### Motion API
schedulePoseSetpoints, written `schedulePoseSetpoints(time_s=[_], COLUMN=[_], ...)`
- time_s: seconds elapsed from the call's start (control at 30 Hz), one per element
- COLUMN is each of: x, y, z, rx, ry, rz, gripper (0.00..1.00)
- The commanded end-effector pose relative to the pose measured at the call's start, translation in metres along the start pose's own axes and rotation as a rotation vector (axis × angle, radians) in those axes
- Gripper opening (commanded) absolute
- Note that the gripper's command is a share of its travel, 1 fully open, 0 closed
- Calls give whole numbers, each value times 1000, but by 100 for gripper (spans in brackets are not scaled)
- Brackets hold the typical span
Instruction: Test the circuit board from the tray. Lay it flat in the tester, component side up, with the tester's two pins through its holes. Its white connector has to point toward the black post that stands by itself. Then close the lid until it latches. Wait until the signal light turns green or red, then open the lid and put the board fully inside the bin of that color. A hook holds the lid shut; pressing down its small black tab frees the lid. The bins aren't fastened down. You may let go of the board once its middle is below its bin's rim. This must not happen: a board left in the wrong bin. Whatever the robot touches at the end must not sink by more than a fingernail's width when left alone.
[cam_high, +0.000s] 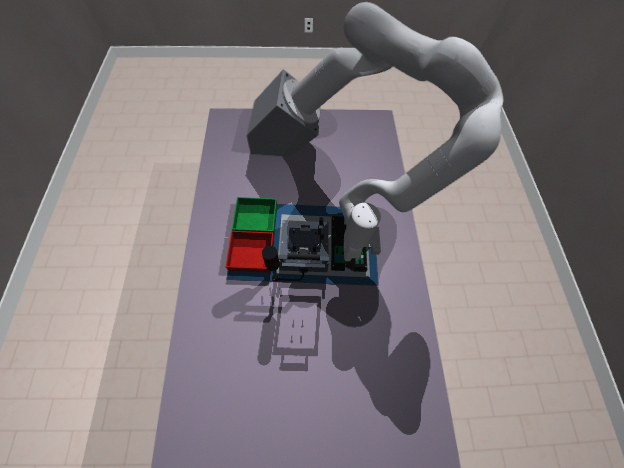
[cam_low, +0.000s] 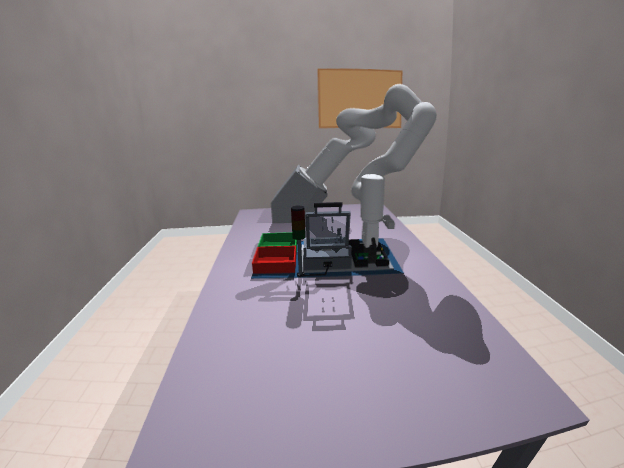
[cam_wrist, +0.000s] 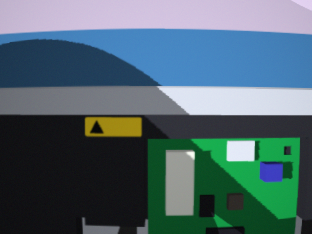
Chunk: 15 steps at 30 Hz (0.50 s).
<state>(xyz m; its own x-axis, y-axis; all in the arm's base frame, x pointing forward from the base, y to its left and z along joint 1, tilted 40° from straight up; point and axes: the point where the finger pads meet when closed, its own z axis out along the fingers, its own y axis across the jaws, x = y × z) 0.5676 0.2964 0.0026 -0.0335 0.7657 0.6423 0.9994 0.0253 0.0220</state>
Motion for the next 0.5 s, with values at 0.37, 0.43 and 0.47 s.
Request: schedulePoseSetpoints(time_s=[0.37, 0.43, 0.47], x=[0, 0, 0], y=[1, 1, 1], z=[-1, -1, -1], rx=[-1, -1, -1], ry=[0, 0, 0], rz=[0, 0, 0], gripper=[95, 89, 89])
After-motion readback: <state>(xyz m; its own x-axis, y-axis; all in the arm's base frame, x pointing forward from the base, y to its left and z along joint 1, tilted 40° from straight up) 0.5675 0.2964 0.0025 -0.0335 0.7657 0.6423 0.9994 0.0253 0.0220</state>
